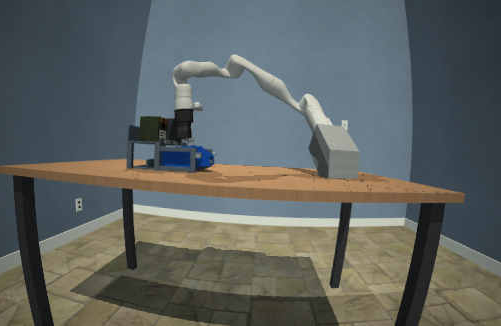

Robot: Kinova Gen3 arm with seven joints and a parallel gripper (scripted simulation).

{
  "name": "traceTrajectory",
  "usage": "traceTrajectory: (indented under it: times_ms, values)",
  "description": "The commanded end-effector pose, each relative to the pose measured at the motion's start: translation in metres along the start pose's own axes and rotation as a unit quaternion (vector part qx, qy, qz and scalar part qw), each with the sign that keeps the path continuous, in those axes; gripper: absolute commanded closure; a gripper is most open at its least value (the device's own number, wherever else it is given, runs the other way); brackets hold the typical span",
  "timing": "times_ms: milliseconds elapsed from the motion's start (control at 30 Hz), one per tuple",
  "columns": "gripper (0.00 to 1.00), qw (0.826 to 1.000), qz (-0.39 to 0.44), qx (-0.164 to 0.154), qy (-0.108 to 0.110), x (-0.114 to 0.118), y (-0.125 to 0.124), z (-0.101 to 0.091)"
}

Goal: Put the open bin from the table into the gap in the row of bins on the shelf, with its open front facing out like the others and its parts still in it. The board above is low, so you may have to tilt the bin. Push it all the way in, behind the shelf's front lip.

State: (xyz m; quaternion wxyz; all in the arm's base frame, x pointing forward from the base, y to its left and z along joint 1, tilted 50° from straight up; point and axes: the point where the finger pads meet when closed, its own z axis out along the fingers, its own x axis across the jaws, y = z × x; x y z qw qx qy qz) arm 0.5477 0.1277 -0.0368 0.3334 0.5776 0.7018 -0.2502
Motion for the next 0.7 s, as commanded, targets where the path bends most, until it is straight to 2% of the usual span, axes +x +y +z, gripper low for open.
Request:
traceTrajectory:
  times_ms: [0,167,200,667]
  values:
    - [1.00,1.000,0.000,-0.001,0.001,0.0006,0.0007,-0.0020]
    - [1.00,1.000,0.000,-0.001,0.001,0.0006,0.0007,-0.0020]
    - [0.68,1.000,0.000,-0.001,0.001,0.0005,0.0005,-0.0015]
    - [0.68,1.000,0.000,-0.001,0.001,0.0004,0.0005,-0.0014]
